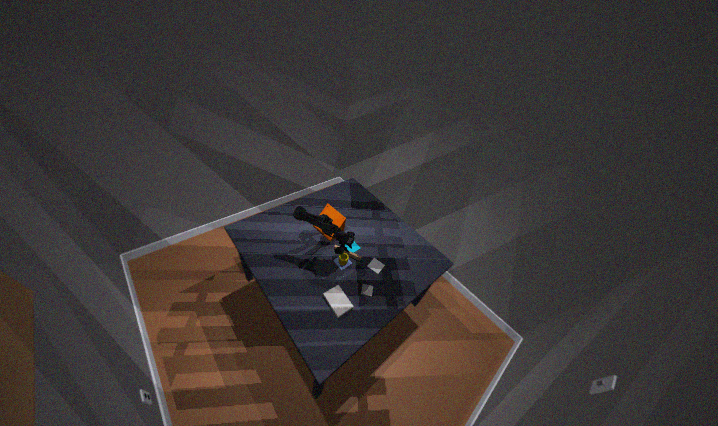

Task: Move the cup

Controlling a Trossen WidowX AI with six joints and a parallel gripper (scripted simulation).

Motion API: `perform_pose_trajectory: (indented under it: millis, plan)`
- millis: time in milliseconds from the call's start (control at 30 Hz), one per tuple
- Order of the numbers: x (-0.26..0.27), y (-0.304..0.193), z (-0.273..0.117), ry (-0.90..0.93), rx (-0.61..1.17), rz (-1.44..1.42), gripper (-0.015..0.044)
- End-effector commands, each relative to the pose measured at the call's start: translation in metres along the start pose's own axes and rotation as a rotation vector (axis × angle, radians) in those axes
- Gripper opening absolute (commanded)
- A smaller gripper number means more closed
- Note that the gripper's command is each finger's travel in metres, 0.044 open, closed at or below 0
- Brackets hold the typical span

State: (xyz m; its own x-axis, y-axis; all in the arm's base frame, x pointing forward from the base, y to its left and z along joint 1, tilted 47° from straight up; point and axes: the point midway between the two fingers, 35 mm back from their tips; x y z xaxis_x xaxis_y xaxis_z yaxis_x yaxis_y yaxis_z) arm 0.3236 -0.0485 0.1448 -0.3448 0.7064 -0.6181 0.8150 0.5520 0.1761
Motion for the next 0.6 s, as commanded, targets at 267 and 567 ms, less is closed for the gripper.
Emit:
perform_pose_trajectory:
  millis: [267, 567]
  plan:
    - [0.0125, -0.0521, 0.0200, 0.147, 0.604, -0.690, 0.0166]
    - [0.0122, -0.0501, 0.0214, 0.147, 0.604, -0.690, 0.0166]
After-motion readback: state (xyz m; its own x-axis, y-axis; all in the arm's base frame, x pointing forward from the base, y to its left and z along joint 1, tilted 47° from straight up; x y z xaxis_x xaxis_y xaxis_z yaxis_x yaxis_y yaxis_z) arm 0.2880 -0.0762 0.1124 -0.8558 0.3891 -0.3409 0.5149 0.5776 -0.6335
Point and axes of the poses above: the point midway between the two fingers, 35 mm back from their tips, its own z axis out along the fingers, its own x axis across the jaws, y = z × x, and after that the axes turned 11 degrees about -z, right-handed
